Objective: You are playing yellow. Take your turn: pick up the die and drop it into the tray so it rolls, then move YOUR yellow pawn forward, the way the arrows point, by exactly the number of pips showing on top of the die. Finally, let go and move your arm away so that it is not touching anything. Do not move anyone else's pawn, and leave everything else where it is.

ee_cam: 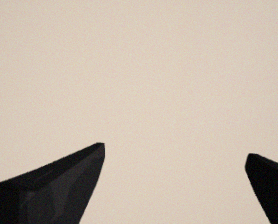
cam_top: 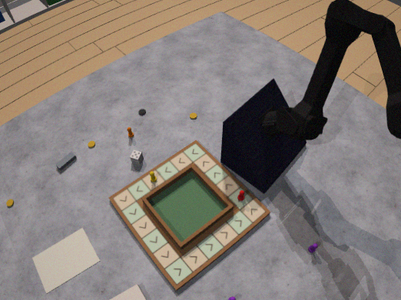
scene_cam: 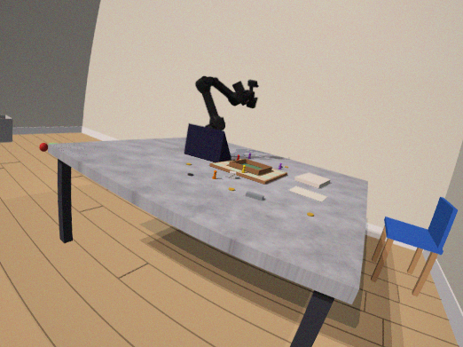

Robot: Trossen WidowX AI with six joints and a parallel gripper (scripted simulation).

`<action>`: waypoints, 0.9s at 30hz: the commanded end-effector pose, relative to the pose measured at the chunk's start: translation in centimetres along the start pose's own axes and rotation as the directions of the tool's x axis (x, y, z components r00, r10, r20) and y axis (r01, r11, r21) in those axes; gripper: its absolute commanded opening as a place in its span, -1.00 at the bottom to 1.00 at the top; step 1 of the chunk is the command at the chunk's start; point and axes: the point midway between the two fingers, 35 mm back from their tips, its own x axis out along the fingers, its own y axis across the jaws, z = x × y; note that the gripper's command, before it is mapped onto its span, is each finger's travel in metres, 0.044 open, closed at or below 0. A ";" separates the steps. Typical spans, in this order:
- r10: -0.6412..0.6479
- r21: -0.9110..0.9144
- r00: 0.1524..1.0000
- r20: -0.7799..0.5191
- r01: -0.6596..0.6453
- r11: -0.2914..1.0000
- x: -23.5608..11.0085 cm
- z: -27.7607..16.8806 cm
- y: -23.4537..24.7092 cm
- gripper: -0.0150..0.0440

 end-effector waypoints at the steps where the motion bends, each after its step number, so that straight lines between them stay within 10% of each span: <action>1: 0.005 -0.004 1.000 -0.006 -0.005 1.000 0.1 -0.2 0.2 0.78; 5: 0.092 -0.081 0.986 -0.140 -0.104 0.991 0.7 -4.5 3.1 0.44; 15: 0.271 -0.129 0.867 -0.419 -0.353 0.927 0.3 -15.7 8.1 0.44; 27: 0.412 0.037 0.488 -0.769 -0.610 0.792 -7.3 -32.5 11.1 0.44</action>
